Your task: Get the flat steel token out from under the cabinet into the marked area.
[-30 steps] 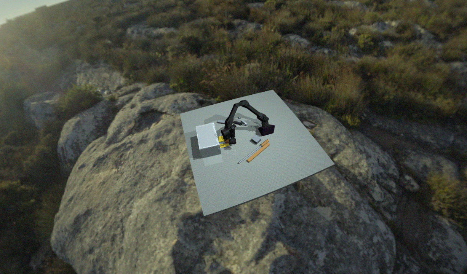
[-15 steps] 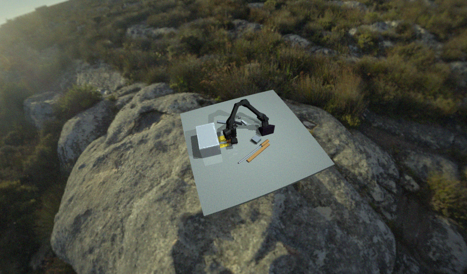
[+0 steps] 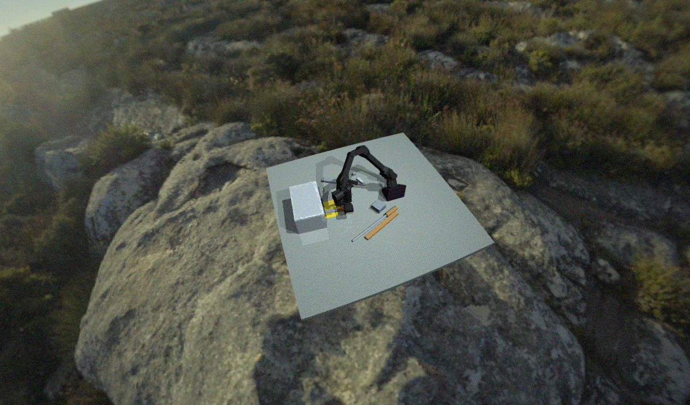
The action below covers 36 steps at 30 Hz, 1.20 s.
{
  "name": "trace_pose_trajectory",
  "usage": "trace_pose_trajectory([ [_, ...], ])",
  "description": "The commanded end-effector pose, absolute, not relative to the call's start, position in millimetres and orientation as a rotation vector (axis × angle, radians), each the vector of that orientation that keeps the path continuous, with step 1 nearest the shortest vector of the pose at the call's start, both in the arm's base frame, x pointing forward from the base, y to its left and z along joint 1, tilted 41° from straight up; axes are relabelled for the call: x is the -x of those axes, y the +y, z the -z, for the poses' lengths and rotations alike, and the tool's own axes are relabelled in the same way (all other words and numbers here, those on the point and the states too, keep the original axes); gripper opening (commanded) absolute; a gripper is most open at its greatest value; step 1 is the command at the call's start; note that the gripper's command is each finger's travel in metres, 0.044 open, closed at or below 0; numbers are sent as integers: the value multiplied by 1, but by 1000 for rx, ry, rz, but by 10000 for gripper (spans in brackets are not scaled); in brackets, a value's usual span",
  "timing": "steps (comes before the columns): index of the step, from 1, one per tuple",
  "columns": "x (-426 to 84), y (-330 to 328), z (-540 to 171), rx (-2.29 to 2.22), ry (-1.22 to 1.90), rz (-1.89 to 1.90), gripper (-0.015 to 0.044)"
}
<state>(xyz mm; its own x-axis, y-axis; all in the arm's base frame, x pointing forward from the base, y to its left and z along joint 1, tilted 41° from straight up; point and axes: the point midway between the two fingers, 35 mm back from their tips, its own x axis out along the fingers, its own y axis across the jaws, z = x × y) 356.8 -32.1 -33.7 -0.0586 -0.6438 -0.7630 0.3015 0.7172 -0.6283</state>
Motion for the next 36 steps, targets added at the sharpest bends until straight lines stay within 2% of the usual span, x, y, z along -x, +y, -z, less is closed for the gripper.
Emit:
trace_pose_trajectory([
  [1, -349, -30, 36, 302, 1438, 793, 0],
  [36, -311, -19, 43, 302, 1441, 792, 0],
])
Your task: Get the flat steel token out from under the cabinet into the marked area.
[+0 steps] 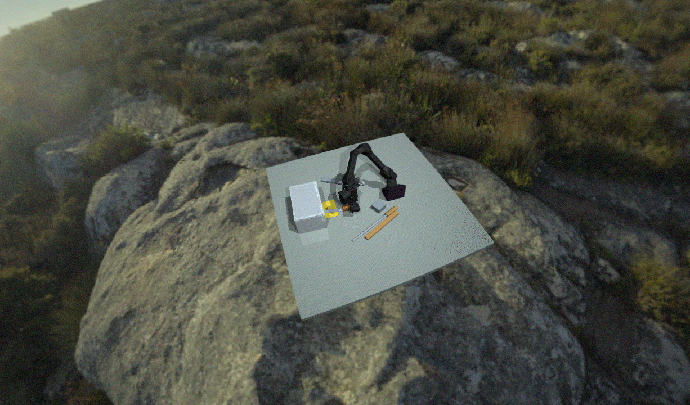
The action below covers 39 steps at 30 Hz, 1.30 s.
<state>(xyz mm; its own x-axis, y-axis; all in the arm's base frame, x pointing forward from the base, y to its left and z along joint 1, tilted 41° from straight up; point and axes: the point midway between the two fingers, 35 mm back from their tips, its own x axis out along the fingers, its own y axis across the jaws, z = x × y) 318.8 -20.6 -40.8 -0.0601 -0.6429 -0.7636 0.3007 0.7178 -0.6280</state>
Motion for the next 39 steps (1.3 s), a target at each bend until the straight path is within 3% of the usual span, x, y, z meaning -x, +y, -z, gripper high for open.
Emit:
trace_pose_trajectory([
  [1, -310, -19, 43, 302, 1441, 792, 0],
  [39, -263, -4, 52, 303, 1444, 790, 0],
])
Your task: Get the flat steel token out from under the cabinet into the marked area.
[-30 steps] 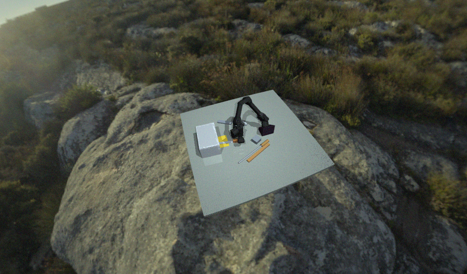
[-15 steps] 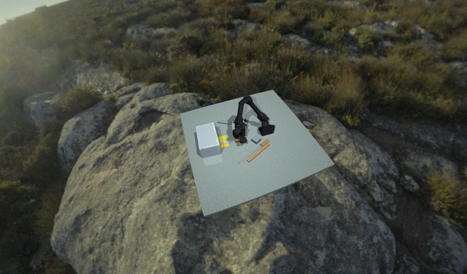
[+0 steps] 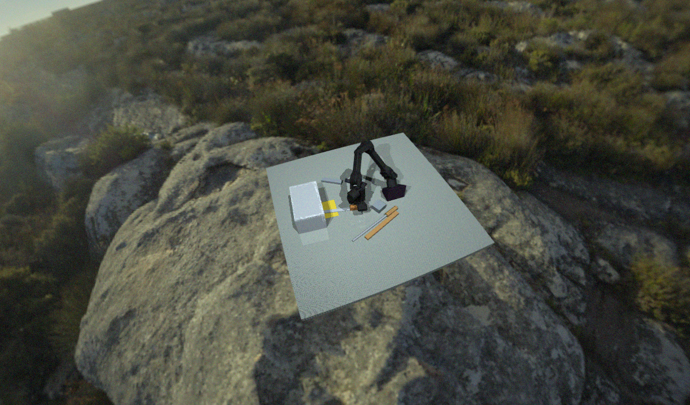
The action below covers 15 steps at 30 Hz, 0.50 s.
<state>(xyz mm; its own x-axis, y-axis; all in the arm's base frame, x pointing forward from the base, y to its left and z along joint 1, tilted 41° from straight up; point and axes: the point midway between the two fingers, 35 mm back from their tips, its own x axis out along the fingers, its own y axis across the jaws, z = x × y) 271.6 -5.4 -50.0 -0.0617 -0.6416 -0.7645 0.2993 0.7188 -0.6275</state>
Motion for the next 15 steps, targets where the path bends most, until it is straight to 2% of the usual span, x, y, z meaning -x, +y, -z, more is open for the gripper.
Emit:
trace_pose_trajectory([
  [1, -262, -3, 52, 303, 1444, 790, 0],
  [15, -242, 3, 56, 303, 1446, 790, 0],
])
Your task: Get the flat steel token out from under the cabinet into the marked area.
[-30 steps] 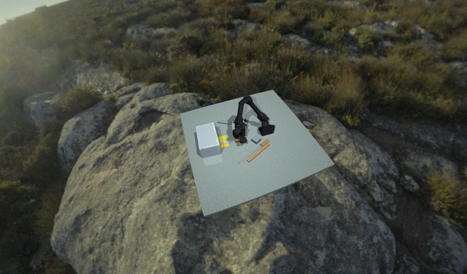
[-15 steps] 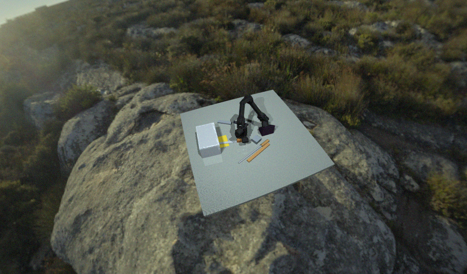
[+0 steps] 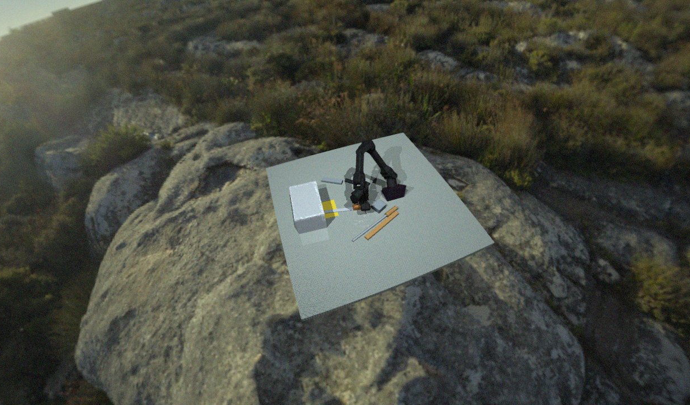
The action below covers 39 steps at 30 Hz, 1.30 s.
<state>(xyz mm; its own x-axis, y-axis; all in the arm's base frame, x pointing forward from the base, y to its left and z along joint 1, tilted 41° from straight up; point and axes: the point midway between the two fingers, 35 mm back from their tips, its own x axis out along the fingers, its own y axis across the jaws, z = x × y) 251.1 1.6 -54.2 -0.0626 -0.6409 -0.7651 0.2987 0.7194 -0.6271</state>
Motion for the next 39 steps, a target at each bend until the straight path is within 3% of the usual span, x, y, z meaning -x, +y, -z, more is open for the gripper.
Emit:
trace_pose_trajectory([
  [1, -241, 4, 56, 303, 1446, 790, 0],
  [39, -251, 28, 71, 226, 1402, 856, 0],
])
